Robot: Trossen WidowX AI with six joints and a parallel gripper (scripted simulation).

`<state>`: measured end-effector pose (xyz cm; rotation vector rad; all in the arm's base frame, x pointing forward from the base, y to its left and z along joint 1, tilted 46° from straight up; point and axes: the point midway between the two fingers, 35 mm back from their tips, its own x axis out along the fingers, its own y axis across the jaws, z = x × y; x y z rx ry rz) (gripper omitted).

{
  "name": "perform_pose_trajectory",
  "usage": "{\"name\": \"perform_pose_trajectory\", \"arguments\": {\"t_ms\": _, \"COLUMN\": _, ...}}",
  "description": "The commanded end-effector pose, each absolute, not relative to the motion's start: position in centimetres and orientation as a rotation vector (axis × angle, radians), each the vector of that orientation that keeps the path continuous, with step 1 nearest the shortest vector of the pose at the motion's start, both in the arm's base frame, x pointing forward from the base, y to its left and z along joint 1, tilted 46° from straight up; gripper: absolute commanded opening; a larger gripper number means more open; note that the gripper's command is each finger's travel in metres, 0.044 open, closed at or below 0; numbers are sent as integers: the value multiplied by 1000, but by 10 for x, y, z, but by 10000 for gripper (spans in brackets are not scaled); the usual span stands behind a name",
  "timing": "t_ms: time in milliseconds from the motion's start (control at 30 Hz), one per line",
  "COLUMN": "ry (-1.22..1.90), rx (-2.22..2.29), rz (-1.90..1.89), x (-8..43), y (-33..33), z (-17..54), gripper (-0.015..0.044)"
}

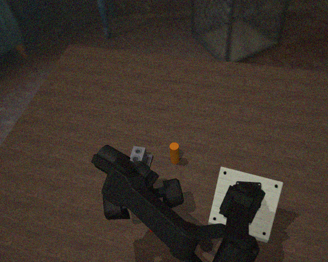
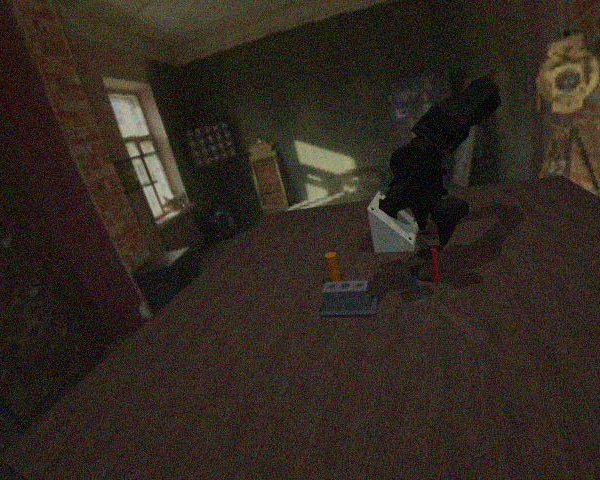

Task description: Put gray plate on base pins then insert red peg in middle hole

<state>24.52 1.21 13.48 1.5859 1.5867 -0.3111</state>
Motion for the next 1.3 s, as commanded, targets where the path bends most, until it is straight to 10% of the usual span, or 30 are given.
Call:
{"name": "perform_pose_trajectory", "arguments": {"t_ms": 0, "ry": 1591, "rx": 1593, "rz": -312, "x": 245, "y": 20, "z": 127, "gripper": 440}}
{"name": "perform_pose_trajectory", "arguments": {"t_ms": 1267, "ry": 1591, "rx": 1595, "rz": -309, "x": 254, "y": 61, "z": 86, "gripper": 440}}
